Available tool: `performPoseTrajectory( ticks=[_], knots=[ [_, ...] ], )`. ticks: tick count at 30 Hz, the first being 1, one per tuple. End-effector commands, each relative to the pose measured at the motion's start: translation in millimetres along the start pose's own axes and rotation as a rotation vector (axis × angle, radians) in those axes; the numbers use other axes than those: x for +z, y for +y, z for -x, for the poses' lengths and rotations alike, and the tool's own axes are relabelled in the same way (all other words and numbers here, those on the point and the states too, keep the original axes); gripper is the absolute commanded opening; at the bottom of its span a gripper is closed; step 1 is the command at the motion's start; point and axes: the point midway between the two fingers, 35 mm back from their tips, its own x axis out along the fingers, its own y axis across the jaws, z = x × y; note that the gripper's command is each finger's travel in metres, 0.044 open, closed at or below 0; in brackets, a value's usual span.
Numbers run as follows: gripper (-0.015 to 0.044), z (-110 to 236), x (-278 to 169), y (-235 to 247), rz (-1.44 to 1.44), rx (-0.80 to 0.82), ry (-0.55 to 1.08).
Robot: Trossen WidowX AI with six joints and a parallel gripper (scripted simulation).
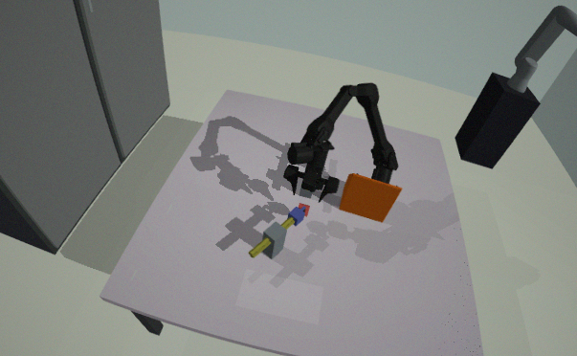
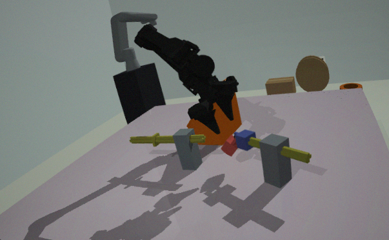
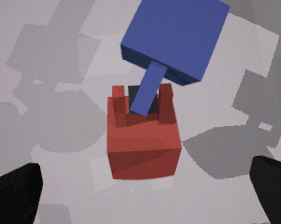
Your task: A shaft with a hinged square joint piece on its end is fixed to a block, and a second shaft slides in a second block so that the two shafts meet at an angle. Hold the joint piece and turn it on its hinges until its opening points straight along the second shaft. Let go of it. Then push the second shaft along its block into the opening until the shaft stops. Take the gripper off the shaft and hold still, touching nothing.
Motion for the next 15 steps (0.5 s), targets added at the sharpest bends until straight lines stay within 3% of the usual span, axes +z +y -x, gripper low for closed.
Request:
performPoseTrajectory(
  ticks=[1,4,15],
  knots=[
    [0.044,-0.2,-0.7,0.0,0.036,0.001,-0.01],
    [0.044,-5.1,-1.7,-0.7,0.036,0.001,-0.011],
    [0.044,-76.8,-21.0,-1.0,0.036,0.001,-0.007]
  ],
)
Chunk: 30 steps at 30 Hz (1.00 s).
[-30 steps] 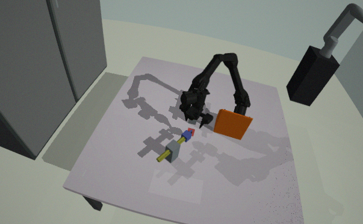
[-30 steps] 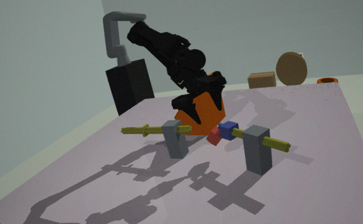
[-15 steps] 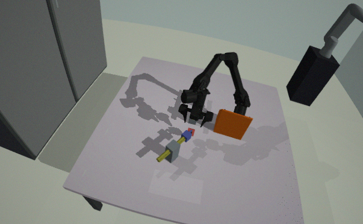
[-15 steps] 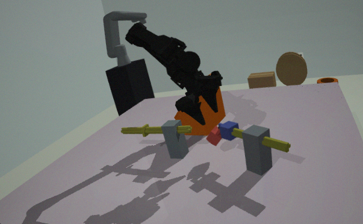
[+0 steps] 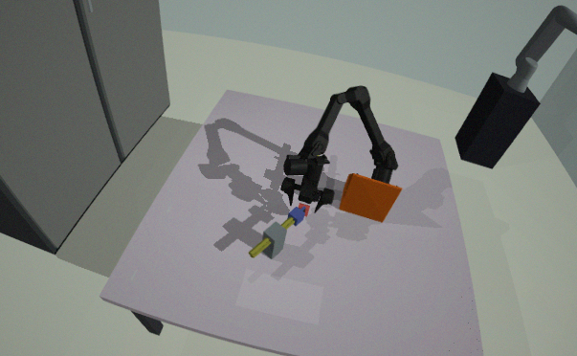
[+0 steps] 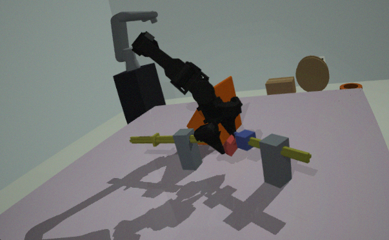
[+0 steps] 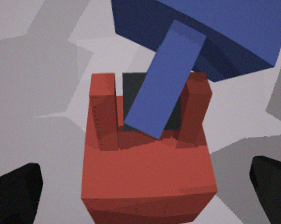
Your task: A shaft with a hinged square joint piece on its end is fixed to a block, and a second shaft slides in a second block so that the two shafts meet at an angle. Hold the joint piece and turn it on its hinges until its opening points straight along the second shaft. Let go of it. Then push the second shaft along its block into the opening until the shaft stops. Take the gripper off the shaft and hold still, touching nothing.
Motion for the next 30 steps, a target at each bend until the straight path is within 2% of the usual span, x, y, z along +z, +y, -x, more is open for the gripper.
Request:
performPoseTrajectory(
  ticks=[1,26,30],
  knots=[
    [0.044,-17.1,-6.4,2.8,0.006,0.002,0.007],
    [0.044,-47.2,-7.0,2.9,0.006,0.002,0.008],
    [0.0335,-47.2,-7.0,2.9,0.006,0.002,0.008]
  ],
)
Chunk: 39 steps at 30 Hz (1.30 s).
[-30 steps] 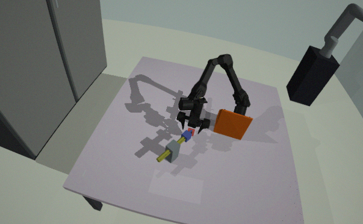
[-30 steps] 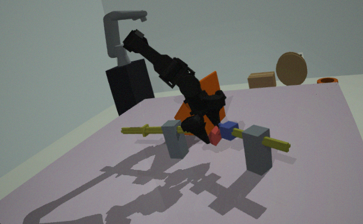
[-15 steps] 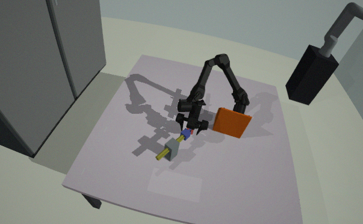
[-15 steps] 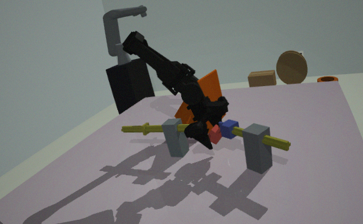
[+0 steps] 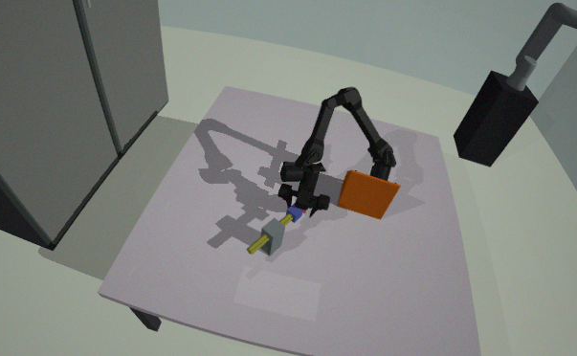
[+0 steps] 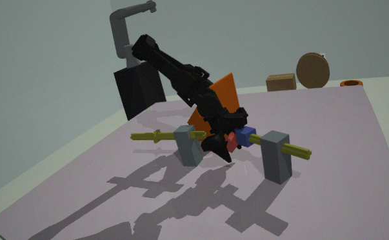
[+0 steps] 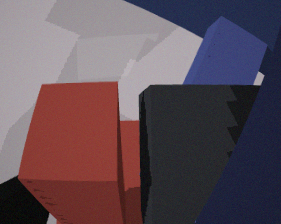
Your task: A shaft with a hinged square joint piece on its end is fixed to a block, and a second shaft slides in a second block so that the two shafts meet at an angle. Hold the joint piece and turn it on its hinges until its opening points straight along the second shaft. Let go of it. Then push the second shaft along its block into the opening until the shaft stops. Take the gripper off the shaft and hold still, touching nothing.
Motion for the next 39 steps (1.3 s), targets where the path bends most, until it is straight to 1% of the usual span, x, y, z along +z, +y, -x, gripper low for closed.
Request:
performPoseTrajectory(
  ticks=[1,6,39],
  knots=[
    [0.0309,-1.9,-0.9,0.3,0.005,0.0,0.005],
    [0.0182,-1.9,-0.9,0.3,0.005,0.0,0.005],
    [0.0182,-1.9,-0.9,0.3,0.005,0.0,0.005]
  ],
)
